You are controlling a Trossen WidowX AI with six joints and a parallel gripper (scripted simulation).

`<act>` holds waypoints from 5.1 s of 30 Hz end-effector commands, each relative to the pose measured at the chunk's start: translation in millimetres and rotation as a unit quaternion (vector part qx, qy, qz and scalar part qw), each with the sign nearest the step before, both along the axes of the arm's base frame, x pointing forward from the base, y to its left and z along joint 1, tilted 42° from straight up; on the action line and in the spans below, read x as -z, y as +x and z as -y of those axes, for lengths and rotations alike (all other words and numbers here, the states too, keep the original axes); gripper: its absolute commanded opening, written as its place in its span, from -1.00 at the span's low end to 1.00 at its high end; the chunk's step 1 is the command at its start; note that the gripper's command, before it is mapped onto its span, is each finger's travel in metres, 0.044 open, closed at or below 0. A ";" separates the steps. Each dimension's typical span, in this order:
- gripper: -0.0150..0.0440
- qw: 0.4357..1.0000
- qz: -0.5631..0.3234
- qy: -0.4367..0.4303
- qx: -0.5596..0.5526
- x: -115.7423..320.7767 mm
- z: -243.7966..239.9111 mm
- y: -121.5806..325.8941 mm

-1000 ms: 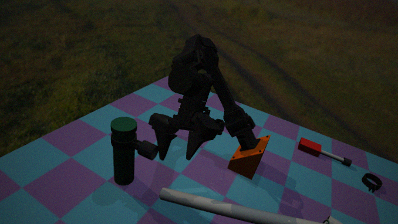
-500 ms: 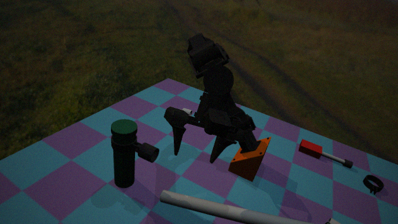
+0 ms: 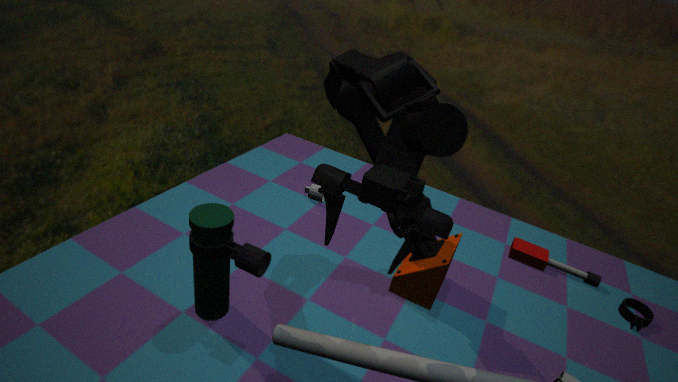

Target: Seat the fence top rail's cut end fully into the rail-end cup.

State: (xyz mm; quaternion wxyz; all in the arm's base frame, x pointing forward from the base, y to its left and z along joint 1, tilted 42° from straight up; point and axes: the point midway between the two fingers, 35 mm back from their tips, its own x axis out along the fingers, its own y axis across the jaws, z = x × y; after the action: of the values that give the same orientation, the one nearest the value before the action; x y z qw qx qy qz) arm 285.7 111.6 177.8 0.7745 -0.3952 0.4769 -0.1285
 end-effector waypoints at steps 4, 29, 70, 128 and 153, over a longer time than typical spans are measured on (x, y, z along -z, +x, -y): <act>1.00 0.989 0.106 0.061 0.081 -7.8 -22.6 -5.5; 1.00 0.662 0.349 0.222 0.625 87.5 36.5 24.6; 1.00 0.655 0.353 0.222 0.629 131.0 75.2 29.2; -0.07 0.656 0.355 0.221 0.629 169.6 110.7 32.1; -0.49 0.667 0.444 0.142 0.581 106.6 67.7 20.3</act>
State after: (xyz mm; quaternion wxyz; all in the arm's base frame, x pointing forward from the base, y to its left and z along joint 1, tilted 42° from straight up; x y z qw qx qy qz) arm 304.9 33.6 55.3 0.6961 0.1938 0.2430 -0.6471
